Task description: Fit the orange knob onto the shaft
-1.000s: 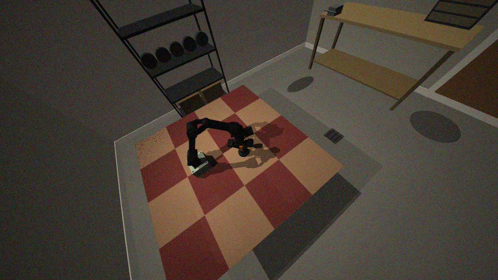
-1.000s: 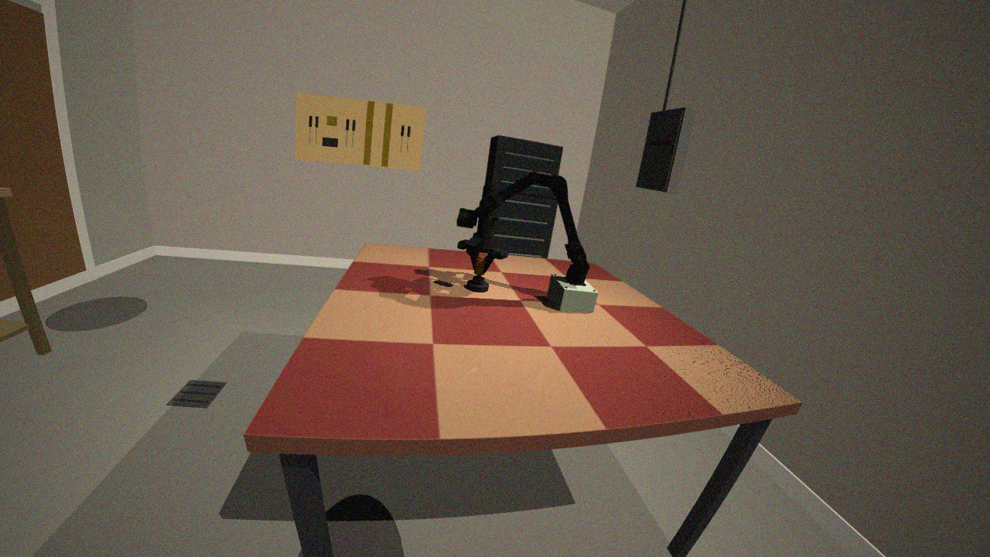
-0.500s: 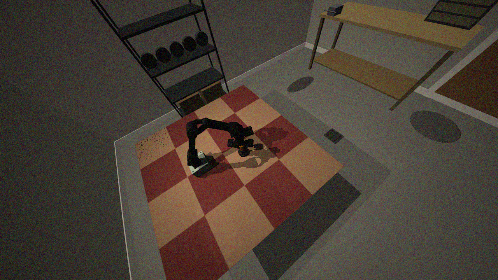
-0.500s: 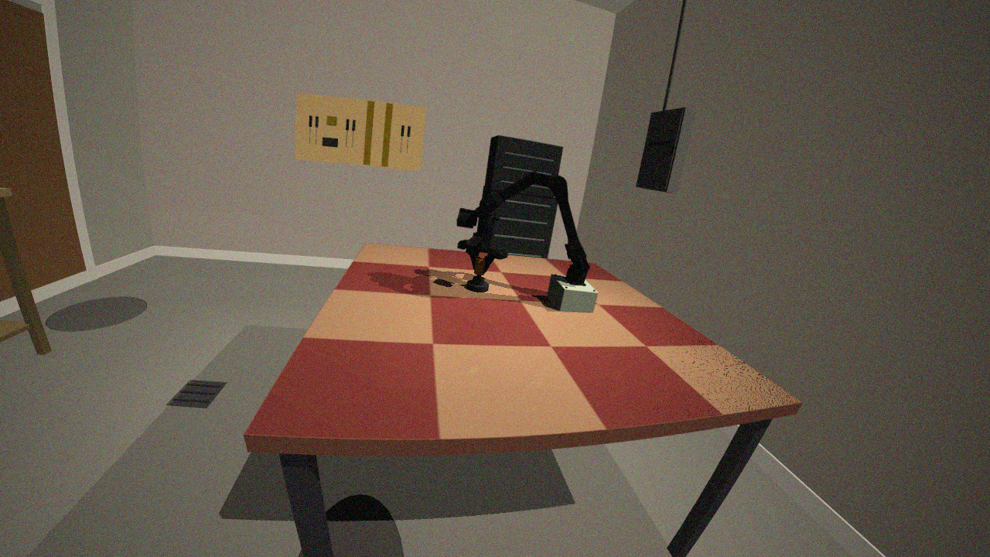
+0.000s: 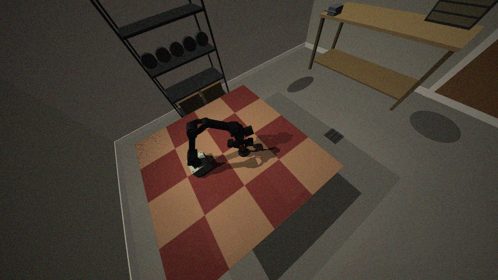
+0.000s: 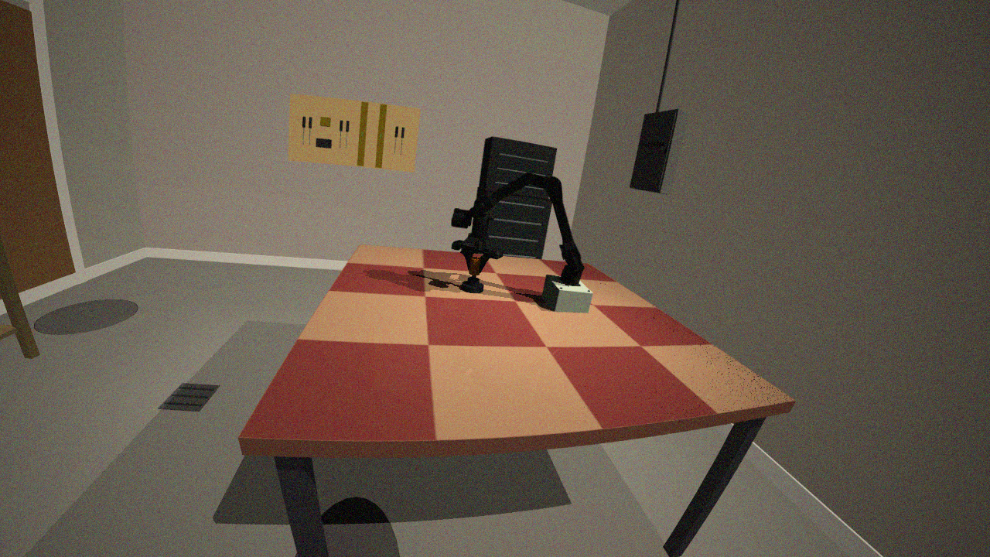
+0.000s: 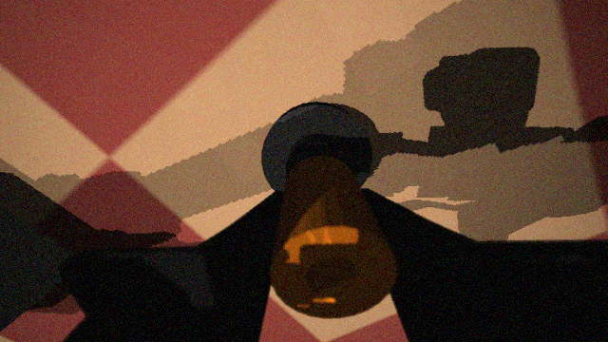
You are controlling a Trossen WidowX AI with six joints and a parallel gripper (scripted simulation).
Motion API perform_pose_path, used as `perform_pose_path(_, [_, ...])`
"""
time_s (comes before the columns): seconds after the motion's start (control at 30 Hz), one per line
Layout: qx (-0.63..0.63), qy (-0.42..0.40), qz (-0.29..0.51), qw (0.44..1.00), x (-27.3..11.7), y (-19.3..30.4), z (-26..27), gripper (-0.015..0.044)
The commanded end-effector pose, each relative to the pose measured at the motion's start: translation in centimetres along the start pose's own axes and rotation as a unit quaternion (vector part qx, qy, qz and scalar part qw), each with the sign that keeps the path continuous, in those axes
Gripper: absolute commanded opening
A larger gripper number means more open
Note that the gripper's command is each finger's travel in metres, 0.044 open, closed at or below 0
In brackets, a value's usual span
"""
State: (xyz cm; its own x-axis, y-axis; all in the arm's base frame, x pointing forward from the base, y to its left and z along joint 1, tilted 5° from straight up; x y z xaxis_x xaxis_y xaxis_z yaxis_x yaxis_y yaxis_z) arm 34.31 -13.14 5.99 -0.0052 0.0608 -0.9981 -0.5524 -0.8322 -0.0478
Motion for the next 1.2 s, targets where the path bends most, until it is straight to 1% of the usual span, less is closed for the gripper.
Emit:
perform_pose_path(0.0, [-0.003,0.003,-0.001,1.000,0.12,0.01,-0.17,0.0000])
perform_pose_path(1.17, [-0.023,0.003,-0.001,1.000,0.48,0.07,0.20,0.0000])
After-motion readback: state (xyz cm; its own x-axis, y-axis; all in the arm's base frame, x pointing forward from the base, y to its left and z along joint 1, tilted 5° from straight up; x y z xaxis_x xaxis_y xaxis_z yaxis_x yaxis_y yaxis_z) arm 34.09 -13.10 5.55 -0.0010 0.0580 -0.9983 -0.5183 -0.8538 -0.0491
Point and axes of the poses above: the point midway between the two fingers, 35 mm back from their tips, its own x axis out along the fingers, its own z axis across the jaws, y = z × x, the point moved 5 cm from there along -x, back along the fingers, and after that the axes turned 5 degrees about -x, right-handed, at the moved point
